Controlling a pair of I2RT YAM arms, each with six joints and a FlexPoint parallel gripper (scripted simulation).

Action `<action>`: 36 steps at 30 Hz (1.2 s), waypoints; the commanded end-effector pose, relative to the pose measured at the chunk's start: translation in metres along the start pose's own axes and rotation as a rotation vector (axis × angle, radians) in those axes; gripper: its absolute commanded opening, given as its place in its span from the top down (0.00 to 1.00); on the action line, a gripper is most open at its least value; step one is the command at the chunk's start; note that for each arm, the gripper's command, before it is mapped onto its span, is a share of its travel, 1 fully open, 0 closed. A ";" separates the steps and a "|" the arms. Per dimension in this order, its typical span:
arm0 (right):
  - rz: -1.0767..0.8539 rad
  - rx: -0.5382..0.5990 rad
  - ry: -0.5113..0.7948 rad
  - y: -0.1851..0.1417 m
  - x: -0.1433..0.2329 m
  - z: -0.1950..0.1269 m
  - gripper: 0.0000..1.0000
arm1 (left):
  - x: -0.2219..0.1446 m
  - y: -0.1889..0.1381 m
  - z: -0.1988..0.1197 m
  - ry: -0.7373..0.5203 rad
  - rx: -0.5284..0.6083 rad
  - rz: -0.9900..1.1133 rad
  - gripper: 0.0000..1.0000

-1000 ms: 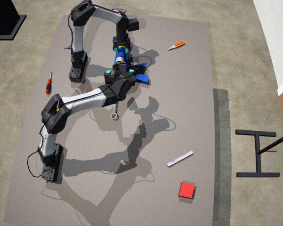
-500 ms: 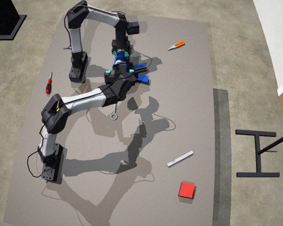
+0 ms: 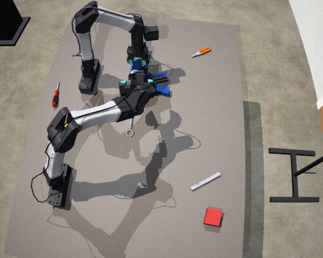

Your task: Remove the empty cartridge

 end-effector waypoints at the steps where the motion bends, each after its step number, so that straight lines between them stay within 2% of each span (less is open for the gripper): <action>1: -0.049 -0.037 -0.008 0.024 0.000 -0.009 0.00 | 0.002 -0.003 -0.006 -0.012 -0.005 -0.002 0.64; 4: -0.049 -0.037 -0.008 0.024 0.000 -0.009 0.00 | -0.002 -0.001 -0.004 -0.014 -0.006 -0.002 0.64; 13: -0.124 -0.121 -0.007 0.063 0.008 -0.034 0.00 | -0.004 -0.016 -0.060 -0.027 -0.013 0.002 0.64; 22: -0.140 -0.122 -0.010 0.069 0.010 -0.043 0.00 | 0.001 -0.024 -0.102 -0.017 -0.023 -0.011 0.64; 26: -0.082 -0.084 -0.048 0.064 0.017 -0.033 0.00 | 0.013 -0.014 -0.098 -0.023 -0.050 -0.031 0.64; 31: -0.026 -0.036 -0.103 0.068 0.051 -0.018 0.00 | 0.043 0.002 -0.092 -0.019 -0.085 -0.091 0.64; 33: -0.026 -0.036 -0.103 0.068 0.051 -0.018 0.00 | 0.043 0.002 -0.092 -0.019 -0.085 -0.091 0.64; 36: 0.009 -0.009 -0.154 0.077 0.093 -0.008 0.00 | 0.072 0.020 -0.088 -0.028 -0.129 -0.147 0.64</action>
Point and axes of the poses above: on each arm, the point where the finger pads meet when closed, its own z axis out along the fingers, its own x axis across the jaws, y = z × x, the point moved 3 cm from there along -z, back along the fingers, and after that the axes turned 10 degrees about z, right-handed, at the moved point
